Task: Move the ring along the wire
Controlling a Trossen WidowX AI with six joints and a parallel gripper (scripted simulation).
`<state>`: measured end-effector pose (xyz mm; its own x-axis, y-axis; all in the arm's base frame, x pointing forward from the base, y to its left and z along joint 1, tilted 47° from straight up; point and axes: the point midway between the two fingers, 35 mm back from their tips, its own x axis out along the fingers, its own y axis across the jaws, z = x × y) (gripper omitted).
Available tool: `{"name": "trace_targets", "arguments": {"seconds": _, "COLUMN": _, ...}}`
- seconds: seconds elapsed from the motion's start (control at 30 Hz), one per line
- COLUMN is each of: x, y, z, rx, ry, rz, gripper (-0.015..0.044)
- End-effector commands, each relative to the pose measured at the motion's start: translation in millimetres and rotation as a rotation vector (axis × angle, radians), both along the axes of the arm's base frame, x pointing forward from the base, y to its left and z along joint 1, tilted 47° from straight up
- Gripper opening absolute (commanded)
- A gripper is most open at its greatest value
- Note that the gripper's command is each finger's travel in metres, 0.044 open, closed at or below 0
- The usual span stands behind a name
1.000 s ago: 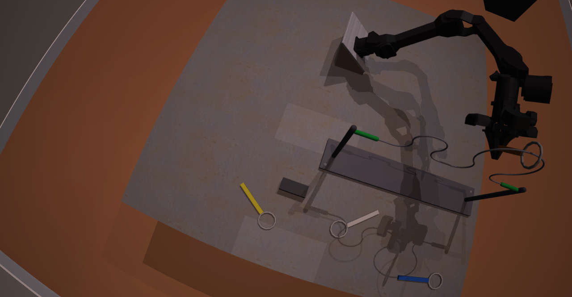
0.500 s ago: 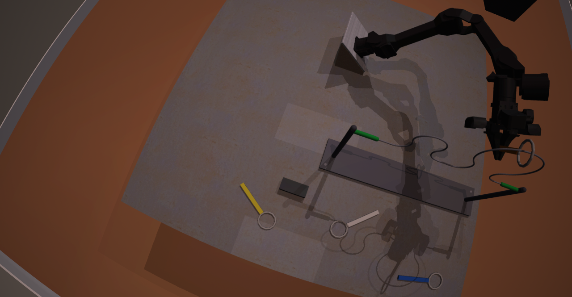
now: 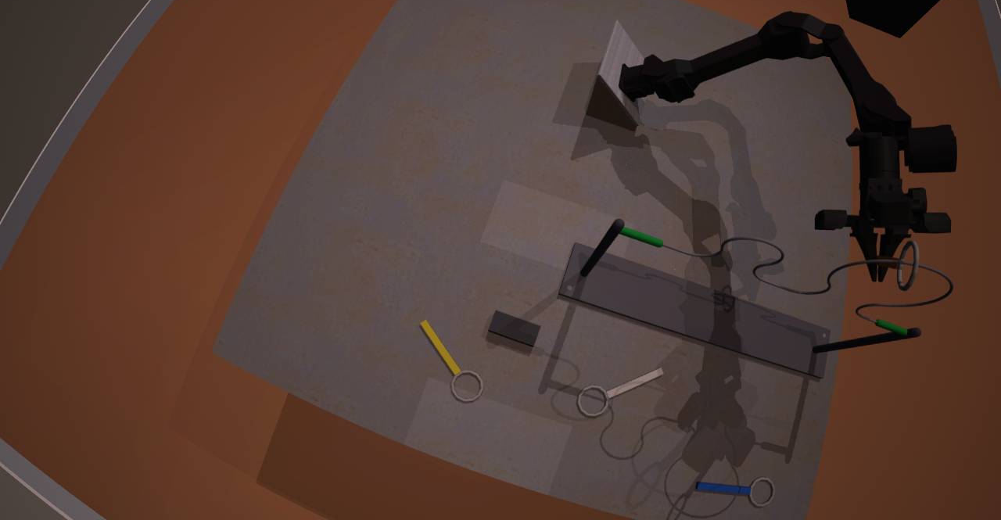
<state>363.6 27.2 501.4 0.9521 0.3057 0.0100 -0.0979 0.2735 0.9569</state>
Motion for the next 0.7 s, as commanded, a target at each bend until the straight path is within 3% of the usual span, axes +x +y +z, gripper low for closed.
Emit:
{"name": "trace_targets", "arguments": {"seconds": 0.0, "x": -2.9, "y": 1.4, "z": 3.3, "rx": 0.048, "ry": -0.012, "rz": 0.003, "gripper": -0.0150}}
{"name": "trace_targets", "arguments": {"seconds": 0.67, "x": -3.0, "y": 2.9, "z": 12.1, "rx": 0.296, "ry": -0.045, "rz": 0.007, "gripper": -0.0150}}
